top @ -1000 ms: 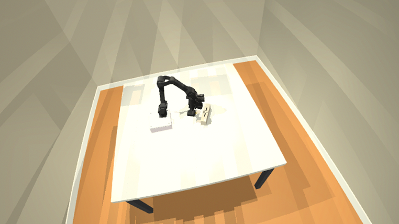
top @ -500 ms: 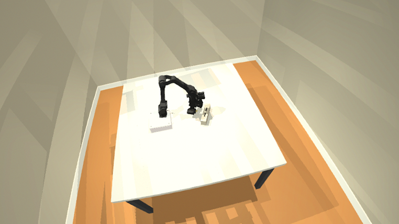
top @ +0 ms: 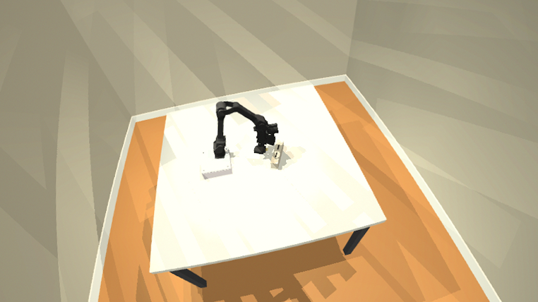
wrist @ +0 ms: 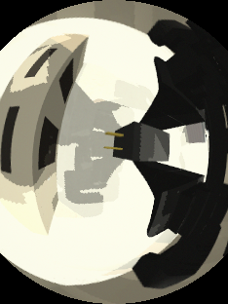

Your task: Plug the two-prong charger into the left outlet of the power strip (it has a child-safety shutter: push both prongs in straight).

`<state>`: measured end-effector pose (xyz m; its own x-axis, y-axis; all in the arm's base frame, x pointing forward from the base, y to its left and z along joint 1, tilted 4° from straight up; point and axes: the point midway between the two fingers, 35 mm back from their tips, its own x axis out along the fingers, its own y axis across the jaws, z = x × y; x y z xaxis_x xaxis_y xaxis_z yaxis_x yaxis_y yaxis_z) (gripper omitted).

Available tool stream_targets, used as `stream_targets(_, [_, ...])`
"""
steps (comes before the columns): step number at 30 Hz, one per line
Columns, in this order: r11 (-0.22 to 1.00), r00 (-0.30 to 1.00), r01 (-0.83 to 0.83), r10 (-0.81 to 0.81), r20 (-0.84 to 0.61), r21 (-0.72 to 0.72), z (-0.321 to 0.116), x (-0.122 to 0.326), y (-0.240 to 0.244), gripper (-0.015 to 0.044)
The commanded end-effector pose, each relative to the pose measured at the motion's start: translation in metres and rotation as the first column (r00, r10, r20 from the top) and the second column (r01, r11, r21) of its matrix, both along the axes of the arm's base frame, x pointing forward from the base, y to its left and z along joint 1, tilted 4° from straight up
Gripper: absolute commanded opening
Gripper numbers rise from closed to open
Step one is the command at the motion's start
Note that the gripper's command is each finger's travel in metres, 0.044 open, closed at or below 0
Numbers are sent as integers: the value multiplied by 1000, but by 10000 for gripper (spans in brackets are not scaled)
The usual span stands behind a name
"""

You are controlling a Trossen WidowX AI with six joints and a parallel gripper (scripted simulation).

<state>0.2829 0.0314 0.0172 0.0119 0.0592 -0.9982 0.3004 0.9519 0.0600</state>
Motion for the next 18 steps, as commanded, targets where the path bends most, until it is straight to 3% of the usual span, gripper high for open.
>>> stream_targets(1, [1000,1000,8,-8,7,6,2,7,0,0])
stream_targets(18, [1000,1000,19,-19,8,7,3,27,-2,0])
